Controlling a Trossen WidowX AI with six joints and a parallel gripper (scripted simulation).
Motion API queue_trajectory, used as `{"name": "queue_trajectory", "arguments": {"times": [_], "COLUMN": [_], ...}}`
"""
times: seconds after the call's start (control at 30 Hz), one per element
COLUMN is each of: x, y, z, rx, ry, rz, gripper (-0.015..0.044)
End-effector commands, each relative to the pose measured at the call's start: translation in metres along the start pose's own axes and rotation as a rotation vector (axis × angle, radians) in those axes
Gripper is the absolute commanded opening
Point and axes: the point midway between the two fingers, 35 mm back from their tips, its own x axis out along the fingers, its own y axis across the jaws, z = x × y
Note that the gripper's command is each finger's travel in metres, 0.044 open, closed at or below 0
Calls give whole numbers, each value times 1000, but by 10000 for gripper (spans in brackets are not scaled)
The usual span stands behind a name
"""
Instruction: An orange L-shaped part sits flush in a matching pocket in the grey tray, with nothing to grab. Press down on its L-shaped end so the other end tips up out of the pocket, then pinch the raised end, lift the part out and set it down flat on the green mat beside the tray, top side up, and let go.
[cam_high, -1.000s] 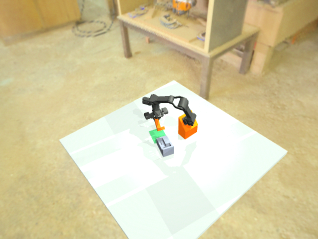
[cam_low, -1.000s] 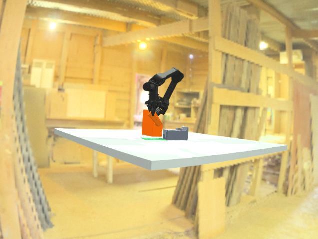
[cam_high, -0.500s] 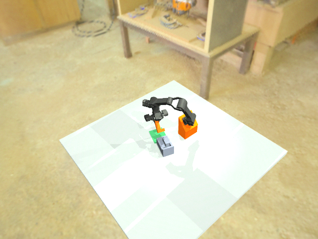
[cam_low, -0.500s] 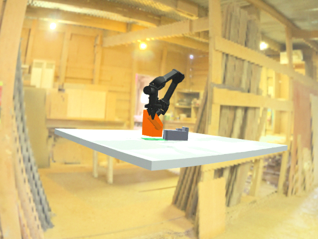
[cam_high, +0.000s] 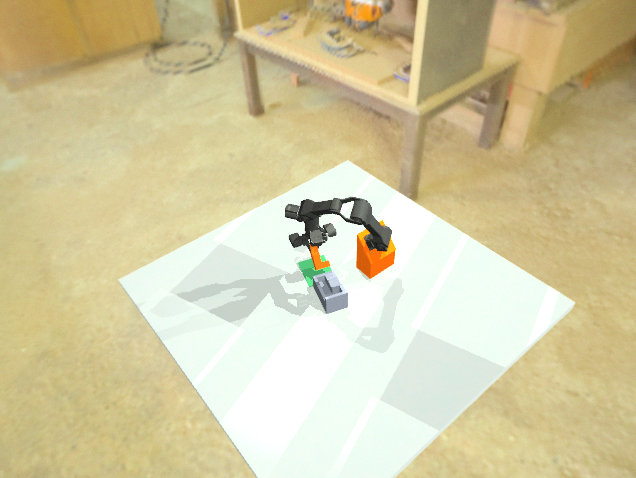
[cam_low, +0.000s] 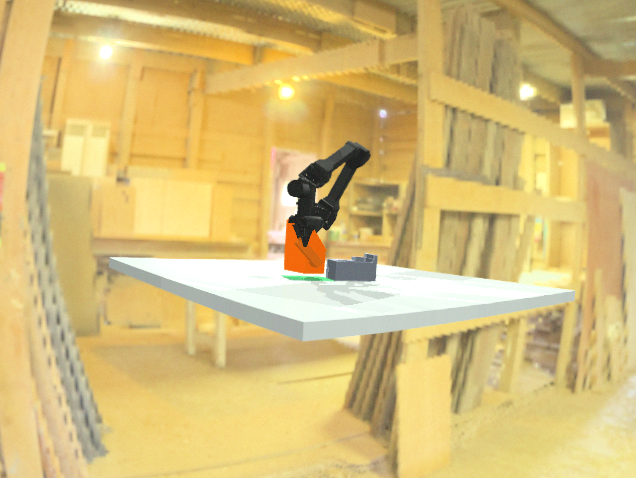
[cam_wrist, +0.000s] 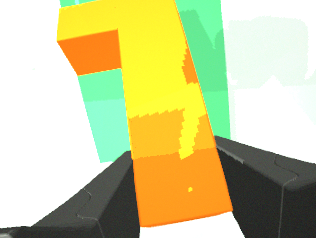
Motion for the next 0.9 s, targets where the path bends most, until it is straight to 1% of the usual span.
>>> {"name": "queue_trajectory", "arguments": {"times": [0.0,0.57,0.87], "x": [6,33,34], "y": [0,1,1], "z": [0,1,1], "rx": [5,5,5], "ry": [-4,-5,-5], "rz": [0,0,0], "gripper": [0,0,0]}}
